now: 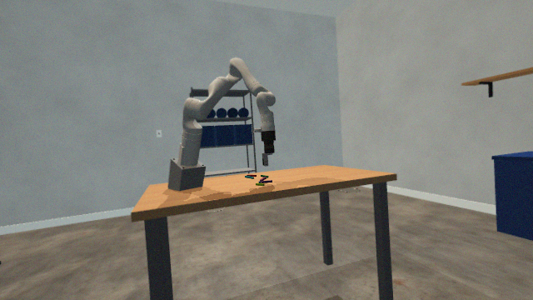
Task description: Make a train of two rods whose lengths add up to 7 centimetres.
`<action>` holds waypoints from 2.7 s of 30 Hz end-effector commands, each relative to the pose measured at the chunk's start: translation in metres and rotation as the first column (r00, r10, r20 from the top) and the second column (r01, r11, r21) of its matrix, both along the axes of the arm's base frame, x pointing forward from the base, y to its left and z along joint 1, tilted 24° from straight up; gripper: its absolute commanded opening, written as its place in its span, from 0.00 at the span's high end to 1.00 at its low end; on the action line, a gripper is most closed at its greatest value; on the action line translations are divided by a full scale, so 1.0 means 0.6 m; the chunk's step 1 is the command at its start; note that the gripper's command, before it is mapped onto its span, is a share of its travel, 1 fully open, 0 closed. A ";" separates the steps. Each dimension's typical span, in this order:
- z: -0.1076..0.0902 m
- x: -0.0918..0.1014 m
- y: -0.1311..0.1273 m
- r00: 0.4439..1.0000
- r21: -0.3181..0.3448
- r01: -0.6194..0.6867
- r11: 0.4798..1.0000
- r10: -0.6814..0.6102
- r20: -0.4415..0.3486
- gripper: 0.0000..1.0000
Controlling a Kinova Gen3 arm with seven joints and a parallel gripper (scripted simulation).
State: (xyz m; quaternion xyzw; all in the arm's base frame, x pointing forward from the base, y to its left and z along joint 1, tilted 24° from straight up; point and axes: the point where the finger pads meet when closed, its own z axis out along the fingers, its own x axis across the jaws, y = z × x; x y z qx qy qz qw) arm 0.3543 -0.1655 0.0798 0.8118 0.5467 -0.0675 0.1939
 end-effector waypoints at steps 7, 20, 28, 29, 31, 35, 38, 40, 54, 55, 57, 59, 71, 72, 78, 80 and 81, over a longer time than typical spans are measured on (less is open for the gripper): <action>0.001 0.001 0.000 1.000 0.000 -0.001 1.000 0.001 0.001 0.00; 0.040 -0.004 0.017 1.000 0.000 -0.001 1.000 0.001 0.001 0.00; 0.090 -0.010 0.038 1.000 0.000 -0.001 1.000 0.001 0.001 0.00; 0.099 -0.010 0.042 1.000 0.000 -0.001 1.000 0.001 0.001 0.00; 0.114 -0.012 0.048 1.000 0.000 -0.001 1.000 0.001 0.001 0.00; 0.134 -0.014 0.057 1.000 0.000 -0.001 1.000 0.001 0.001 0.00; 0.139 -0.015 0.059 1.000 0.000 -0.001 1.000 0.001 0.001 0.00; 0.139 -0.015 0.059 1.000 0.000 -0.001 1.000 0.001 0.001 0.00; 0.139 -0.015 0.059 1.000 0.000 -0.001 1.000 0.001 0.001 0.00; 0.139 -0.015 0.059 1.000 0.000 -0.001 1.000 0.001 0.001 0.00; 0.139 -0.015 0.059 1.000 0.000 -0.001 1.000 0.001 0.001 0.00; 0.139 -0.015 0.059 1.000 0.000 -0.001 1.000 0.001 0.001 0.00; 0.139 -0.015 0.059 1.000 0.000 -0.001 1.000 0.001 0.001 0.00; 0.139 -0.015 0.059 1.000 0.000 -0.001 1.000 0.001 0.001 0.00; 0.139 -0.015 0.059 1.000 0.000 -0.001 1.000 0.001 0.001 0.00; 0.139 -0.015 0.059 1.000 0.000 -0.001 1.000 0.001 0.001 0.00; 0.139 -0.015 0.059 1.000 0.000 -0.001 1.000 0.001 0.001 0.00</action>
